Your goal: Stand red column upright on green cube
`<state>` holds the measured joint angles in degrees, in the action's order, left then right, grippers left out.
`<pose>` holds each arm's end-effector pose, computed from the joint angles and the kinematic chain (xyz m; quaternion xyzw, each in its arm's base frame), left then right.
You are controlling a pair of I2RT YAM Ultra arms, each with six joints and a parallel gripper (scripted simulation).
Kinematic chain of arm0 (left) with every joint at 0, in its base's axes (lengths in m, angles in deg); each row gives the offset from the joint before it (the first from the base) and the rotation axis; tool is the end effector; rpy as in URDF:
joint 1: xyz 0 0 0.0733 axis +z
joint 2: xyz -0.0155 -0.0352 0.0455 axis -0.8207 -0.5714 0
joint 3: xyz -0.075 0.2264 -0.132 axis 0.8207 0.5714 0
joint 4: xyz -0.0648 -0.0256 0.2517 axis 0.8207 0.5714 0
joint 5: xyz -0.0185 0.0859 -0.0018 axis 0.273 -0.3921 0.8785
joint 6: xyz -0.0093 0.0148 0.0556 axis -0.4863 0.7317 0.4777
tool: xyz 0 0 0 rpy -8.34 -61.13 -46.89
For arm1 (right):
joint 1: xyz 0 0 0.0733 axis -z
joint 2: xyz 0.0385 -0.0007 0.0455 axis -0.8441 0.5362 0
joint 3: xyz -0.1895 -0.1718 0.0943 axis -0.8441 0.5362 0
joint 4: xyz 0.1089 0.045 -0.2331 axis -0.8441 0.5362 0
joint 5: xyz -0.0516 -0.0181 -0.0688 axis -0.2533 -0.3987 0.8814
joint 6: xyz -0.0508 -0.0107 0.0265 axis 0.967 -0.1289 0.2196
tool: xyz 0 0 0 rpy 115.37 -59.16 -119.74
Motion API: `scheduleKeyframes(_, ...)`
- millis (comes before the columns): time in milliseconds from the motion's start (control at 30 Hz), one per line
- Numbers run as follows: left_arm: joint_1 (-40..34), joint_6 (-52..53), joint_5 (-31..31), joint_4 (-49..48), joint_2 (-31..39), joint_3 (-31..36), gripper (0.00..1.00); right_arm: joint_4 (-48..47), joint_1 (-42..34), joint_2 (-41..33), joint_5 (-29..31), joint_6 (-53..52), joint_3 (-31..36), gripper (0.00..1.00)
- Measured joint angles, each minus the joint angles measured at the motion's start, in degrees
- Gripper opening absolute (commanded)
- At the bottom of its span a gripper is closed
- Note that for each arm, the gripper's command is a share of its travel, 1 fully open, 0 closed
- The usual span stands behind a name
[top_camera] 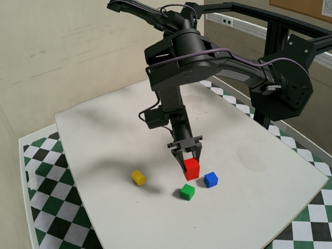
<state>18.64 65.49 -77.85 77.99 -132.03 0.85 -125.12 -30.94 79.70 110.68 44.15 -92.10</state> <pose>0.2744 -0.1506 0.1499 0.4937 0.5821 0.6457 0.0214 0.0383 0.3072 0.1470 -0.5719 0.5048 -0.1048 0.6380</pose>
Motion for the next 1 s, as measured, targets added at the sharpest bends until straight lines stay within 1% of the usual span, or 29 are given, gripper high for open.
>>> scheduleKeyframes(233, 1.6, 2.5, 0.9, -3.4, -2.8, -1.5, 0.35, 0.0, 0.0, 0.0, 0.0, 0.0, 0.0, 1.0)
scheduleKeyframes(1000, 5.1, 15.0, 3.4, -21.7, -11.0, -4.0, 0.35, 0.0, 0.0, 0.0, 0.0, 0.0, 0.0, 1.0)
